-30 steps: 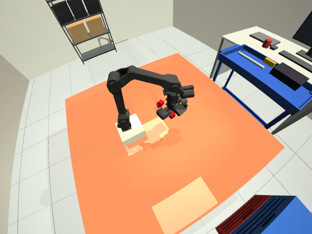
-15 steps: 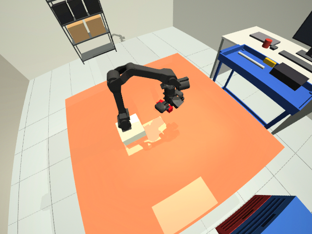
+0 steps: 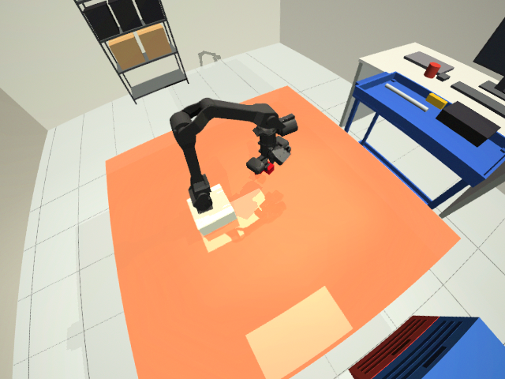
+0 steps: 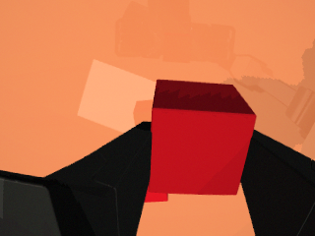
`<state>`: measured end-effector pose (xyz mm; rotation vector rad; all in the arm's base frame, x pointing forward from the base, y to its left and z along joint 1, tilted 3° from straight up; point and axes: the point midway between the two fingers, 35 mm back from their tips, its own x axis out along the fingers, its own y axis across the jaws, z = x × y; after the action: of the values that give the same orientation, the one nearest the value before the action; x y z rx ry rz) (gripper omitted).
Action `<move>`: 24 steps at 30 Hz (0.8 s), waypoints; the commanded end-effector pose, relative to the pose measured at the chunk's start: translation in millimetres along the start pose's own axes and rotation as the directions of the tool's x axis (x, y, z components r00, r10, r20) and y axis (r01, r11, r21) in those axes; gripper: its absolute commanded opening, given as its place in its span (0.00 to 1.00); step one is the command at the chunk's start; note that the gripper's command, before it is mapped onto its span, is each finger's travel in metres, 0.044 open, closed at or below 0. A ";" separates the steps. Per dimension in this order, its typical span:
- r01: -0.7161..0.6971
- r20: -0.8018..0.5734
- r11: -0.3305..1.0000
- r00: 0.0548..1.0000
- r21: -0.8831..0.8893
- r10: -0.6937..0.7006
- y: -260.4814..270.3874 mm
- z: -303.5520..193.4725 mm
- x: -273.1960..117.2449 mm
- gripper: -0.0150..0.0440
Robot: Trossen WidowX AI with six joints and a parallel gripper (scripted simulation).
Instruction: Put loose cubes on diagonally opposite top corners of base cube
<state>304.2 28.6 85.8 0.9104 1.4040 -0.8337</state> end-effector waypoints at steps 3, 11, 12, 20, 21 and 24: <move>0.000 -0.006 1.000 1.000 -0.025 0.000 4.4 -18.4 1.8 0.43; -0.002 -0.010 0.998 1.000 -0.070 0.001 10.2 -44.1 2.9 0.43; -0.002 -0.010 0.997 1.000 -0.076 0.001 10.8 -47.3 3.0 0.43; -0.003 -0.014 0.993 1.000 -0.120 0.001 13.9 -73.4 4.1 0.43; -0.003 -0.014 0.992 1.000 -0.126 0.001 14.2 -76.7 4.2 0.43; -0.004 -0.016 0.990 1.000 -0.142 0.001 14.7 -86.5 4.5 0.43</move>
<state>284.1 105.2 86.0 0.8152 1.4490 -0.7235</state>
